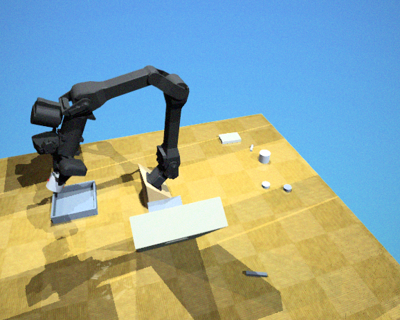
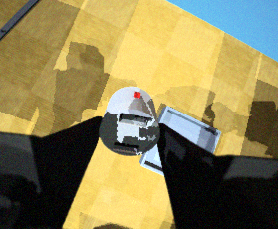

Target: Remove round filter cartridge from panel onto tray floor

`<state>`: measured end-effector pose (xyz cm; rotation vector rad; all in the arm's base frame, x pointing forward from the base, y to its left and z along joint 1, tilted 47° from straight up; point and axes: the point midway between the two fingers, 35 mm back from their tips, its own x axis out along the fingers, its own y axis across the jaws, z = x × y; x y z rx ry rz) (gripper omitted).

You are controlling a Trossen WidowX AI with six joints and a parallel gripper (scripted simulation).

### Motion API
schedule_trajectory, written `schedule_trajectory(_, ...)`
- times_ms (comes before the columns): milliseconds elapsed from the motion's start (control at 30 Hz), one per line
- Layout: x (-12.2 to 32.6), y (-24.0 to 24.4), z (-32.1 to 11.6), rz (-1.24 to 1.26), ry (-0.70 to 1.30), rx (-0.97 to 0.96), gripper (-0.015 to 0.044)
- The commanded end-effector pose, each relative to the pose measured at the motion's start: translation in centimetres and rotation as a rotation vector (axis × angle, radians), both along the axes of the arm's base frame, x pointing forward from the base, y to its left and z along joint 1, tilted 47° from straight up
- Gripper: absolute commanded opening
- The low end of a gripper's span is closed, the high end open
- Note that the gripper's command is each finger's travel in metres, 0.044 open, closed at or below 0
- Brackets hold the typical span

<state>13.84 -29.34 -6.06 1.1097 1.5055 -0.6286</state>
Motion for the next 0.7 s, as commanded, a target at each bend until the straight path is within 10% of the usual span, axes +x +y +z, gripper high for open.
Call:
schedule_trajectory(0, -2.7, -0.1, -1.6, -0.064, 0.059, -0.025, 0.0000)
schedule_trajectory(667, -14.7, 4.3, -7.7, -0.355, 0.354, -0.092, 0.0000)
